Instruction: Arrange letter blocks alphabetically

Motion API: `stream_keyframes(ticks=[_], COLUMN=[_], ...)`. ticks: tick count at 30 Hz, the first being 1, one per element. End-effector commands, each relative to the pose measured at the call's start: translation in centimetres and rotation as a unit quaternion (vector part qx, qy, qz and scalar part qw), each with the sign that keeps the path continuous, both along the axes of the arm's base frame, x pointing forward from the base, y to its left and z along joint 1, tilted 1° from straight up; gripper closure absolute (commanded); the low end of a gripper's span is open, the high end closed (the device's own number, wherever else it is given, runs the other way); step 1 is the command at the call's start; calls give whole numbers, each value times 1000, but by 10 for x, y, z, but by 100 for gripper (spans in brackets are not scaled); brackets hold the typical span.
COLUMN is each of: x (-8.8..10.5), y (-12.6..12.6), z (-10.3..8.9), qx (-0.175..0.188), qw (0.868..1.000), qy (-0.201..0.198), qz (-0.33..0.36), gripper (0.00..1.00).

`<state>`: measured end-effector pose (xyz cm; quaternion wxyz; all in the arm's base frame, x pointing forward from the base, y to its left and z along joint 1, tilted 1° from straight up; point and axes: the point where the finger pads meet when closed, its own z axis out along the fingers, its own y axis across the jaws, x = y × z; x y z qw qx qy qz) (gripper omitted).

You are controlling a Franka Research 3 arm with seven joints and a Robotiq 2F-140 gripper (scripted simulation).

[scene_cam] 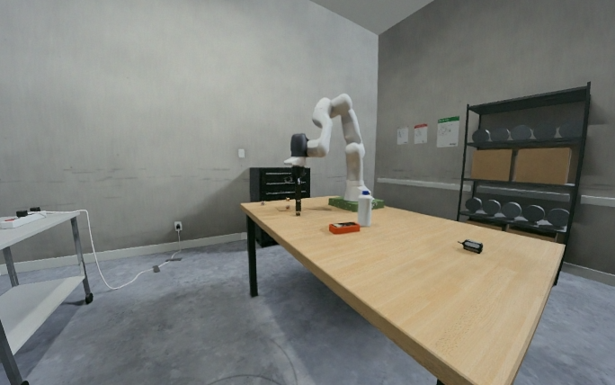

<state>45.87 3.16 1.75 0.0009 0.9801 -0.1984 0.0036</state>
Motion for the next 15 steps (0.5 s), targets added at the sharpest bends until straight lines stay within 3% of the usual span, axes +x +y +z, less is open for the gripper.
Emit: stream_keyframes(ticks=[1, 15], x=[0, 0], y=[0, 0], z=[1, -7], qx=[0, 0], qw=[1000, 1000], qy=[-1, -1], qz=[-2, -2], gripper=[57, 57])
